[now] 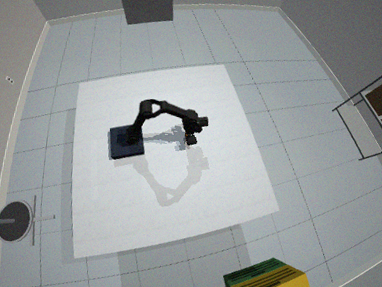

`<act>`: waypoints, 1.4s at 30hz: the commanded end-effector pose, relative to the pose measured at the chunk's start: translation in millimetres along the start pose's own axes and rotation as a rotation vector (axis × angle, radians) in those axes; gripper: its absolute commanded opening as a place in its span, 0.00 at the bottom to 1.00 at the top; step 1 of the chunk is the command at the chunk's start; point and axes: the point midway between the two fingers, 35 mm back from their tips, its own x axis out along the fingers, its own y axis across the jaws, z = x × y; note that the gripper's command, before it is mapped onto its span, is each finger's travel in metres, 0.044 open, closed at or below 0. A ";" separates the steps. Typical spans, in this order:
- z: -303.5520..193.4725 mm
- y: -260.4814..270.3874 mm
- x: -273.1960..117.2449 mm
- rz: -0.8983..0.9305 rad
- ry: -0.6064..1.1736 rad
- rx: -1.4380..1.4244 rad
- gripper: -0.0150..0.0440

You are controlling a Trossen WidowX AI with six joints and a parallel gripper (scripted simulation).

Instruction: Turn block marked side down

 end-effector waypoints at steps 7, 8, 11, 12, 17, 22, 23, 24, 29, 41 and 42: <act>0.2 -0.3 -29.6 -0.002 0.000 0.000 0.25; 0.2 -0.3 -29.6 -0.002 0.000 0.000 0.25; 0.5 -0.4 -29.1 -0.002 -0.011 0.000 0.25; 0.7 -0.4 -28.4 -0.002 -0.023 0.000 0.25; 2.1 -0.5 -24.8 -0.001 -0.099 0.002 0.25; 2.8 -0.6 -22.1 0.000 -0.176 0.002 0.25; 2.8 -0.6 -21.7 0.000 -0.191 0.002 0.25; 2.8 -0.7 -21.3 0.000 -0.206 0.003 0.25; 2.4 -0.7 -19.8 0.000 -0.282 0.003 0.25; -2.3 -0.5 -19.8 -0.001 -0.465 0.000 0.25; -2.9 -0.5 -20.0 -0.002 -0.480 0.000 0.25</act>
